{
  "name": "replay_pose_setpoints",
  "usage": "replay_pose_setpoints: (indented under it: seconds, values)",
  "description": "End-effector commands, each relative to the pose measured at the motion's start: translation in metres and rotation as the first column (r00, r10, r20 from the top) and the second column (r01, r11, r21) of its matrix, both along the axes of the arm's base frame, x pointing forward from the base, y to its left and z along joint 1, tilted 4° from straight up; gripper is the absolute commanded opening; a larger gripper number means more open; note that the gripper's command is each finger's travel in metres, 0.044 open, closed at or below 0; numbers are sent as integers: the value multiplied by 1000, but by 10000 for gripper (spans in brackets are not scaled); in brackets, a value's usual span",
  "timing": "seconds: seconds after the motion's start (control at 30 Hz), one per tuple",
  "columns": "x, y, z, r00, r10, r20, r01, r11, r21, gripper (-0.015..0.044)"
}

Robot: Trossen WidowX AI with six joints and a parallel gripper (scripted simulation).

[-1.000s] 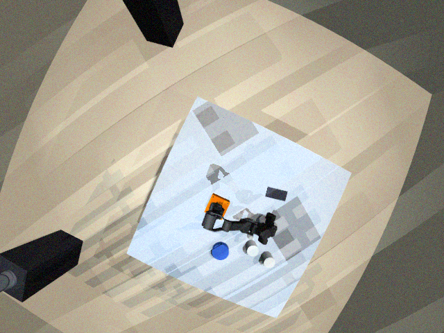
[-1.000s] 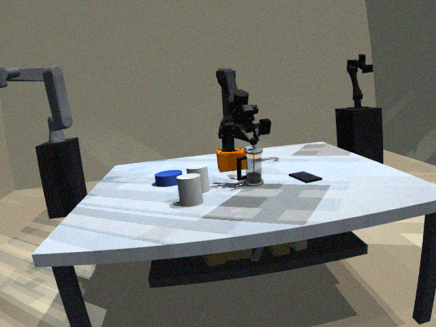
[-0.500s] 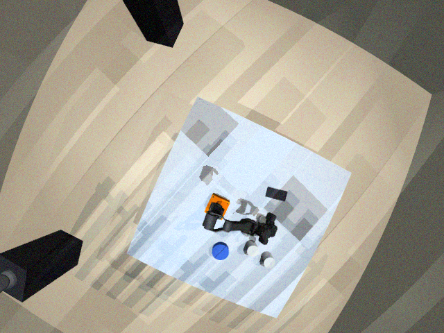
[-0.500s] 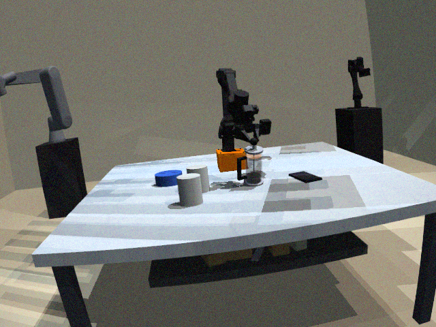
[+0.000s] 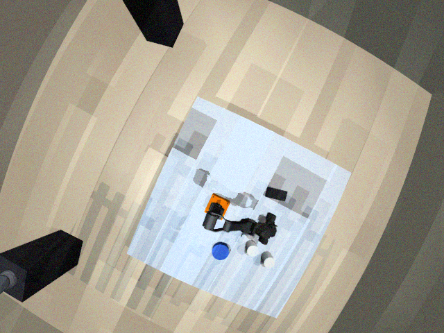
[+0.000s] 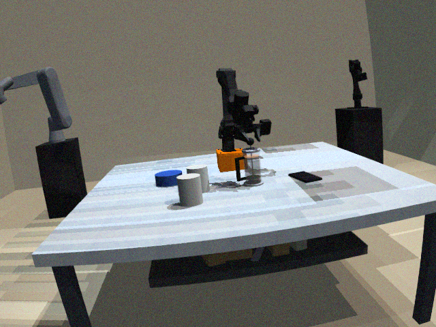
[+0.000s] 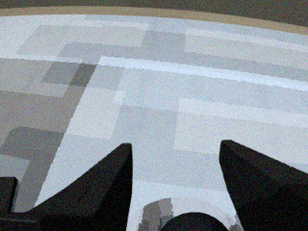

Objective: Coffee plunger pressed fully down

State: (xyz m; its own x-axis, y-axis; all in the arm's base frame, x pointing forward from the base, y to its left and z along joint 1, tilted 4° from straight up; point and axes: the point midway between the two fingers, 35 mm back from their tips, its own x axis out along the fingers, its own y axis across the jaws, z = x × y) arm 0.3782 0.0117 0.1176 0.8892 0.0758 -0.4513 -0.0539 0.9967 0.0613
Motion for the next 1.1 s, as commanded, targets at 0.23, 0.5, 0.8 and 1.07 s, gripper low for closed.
replay_pose_setpoints:
  seconds: [0.23,0.5,0.8,1.07]
  values:
    - [0,0,0,1000,0,-1,0,1000,0,440]
    - [-4,0,19,1000,6,13,-6,1000,-15,440]
    - [-53,-8,74,1000,1,-22,-1,1000,5,440]
    - [-54,-8,72,1000,1,-23,-1,1000,6,440]
